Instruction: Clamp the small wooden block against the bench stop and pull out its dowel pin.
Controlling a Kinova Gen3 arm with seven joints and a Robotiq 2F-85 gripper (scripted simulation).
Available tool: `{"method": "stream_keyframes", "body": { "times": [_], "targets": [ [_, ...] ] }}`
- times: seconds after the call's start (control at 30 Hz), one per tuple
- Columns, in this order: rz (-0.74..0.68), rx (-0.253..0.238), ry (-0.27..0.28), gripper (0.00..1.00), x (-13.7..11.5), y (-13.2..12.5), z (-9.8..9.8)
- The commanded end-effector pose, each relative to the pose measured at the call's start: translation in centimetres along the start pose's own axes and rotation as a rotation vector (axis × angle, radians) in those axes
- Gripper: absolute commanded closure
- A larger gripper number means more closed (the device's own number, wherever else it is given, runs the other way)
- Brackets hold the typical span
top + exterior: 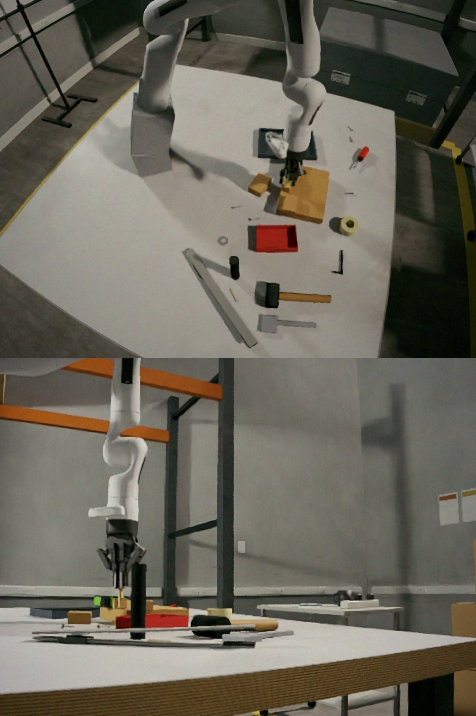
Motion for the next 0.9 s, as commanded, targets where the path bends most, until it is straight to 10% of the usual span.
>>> {"method": "stream_keyframes", "body": {
  "times": [0.0, 0.87],
  "targets": [
    [0.013, -0.001, 0.0, 0.9, 0.02, -0.06, 0.06],
    [0.037, -0.001, 0.0, 0.9, 0.02, -0.06, 0.1]
  ]
}}
Point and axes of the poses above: the point where the finger pads meet when closed, its own z axis back along the fingers, its own y axis across the jaws, x = y × z, the point moved 6 cm from there along z, back along the fingers, and after that the axes turned 15 degrees about z, right-handed, at the moved point
